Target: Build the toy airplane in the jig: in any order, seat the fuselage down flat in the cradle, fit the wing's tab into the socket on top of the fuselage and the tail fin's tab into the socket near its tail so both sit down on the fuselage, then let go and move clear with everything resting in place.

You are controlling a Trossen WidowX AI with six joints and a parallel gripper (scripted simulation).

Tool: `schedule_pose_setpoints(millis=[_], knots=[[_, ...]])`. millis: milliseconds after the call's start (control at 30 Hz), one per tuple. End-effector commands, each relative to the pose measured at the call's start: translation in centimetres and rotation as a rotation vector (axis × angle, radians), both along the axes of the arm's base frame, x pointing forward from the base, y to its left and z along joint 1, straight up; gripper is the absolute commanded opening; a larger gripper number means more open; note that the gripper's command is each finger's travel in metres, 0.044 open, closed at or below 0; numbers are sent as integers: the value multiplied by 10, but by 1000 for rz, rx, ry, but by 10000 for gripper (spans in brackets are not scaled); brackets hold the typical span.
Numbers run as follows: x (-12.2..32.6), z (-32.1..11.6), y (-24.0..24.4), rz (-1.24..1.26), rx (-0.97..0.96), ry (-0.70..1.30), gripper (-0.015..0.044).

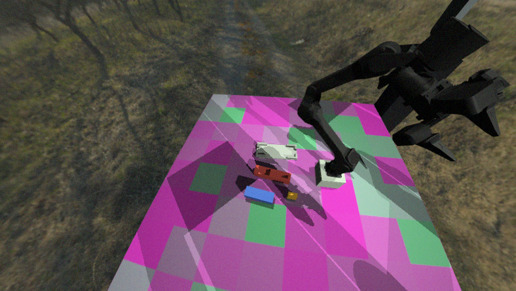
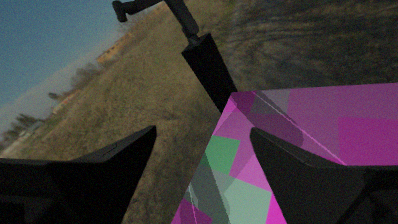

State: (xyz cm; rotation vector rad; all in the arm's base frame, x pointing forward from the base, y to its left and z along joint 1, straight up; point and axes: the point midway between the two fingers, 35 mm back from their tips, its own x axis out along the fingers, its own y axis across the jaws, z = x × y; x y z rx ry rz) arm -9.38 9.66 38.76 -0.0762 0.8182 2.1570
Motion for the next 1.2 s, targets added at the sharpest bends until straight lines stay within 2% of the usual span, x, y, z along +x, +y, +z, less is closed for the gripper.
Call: schedule_pose_setpoints(millis=[0, 33, 267, 500, 833, 1167], knots=[[0, 0, 0, 0, 0, 0, 426], [0, -1, 1, -7, -1, -4, 440], [5, -26, 55, -273, -84, -153, 440], [44, -62, 112, -555, -232, -279, 440], [150, -120, 153, -935, -518, -354, 440], [271, -187, 121, -1259, -865, -286, 440]])
